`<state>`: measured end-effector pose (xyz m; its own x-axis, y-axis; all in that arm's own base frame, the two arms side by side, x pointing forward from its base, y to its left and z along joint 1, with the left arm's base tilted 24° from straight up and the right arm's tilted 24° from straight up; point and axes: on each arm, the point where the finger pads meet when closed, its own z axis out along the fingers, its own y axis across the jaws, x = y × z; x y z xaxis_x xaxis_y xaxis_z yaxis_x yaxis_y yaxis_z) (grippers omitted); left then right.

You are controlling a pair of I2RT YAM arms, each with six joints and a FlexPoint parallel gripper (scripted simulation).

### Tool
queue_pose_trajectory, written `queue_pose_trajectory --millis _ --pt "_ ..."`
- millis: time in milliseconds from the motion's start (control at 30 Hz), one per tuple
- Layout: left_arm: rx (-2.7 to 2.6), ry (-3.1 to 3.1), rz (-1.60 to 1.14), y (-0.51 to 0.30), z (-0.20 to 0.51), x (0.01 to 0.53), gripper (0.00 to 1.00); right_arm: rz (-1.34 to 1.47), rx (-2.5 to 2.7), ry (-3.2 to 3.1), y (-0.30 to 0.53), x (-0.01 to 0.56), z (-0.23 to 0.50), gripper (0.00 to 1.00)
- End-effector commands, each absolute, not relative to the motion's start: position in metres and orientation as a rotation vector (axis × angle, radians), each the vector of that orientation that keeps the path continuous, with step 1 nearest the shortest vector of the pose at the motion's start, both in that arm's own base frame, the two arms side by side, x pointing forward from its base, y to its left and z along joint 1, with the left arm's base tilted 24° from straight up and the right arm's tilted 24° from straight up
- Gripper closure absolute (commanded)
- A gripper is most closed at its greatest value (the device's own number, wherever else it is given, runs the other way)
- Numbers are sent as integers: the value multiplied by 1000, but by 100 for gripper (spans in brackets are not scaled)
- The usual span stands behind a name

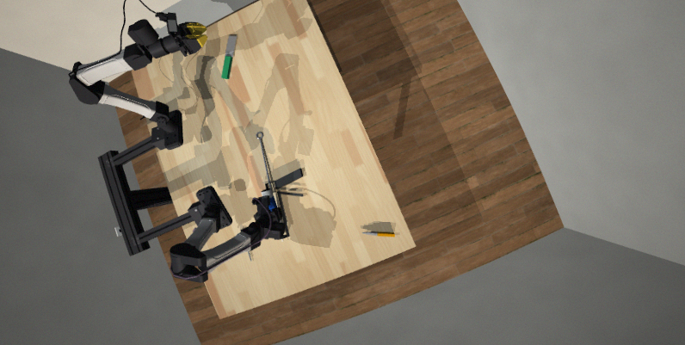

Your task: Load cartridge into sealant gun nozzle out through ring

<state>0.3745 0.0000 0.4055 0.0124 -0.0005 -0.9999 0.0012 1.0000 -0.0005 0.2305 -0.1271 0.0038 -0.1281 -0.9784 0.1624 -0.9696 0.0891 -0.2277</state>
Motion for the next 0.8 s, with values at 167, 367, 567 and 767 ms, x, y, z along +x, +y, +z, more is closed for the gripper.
queue_pose_trajectory --millis 167,367,567,767 --pt "8 1510 -13 -6 426 375 47 -421 -2057 2249 -129 237 9 100" --pt "8 1510 -13 -6 426 375 47 -443 -2051 2245 -135 238 14 100" --pt "8 1510 -13 -6 426 375 47 -442 -2046 2254 -139 241 7 100" --pt "8 1510 -13 -6 426 375 47 -450 -2045 2253 -142 241 8 100"
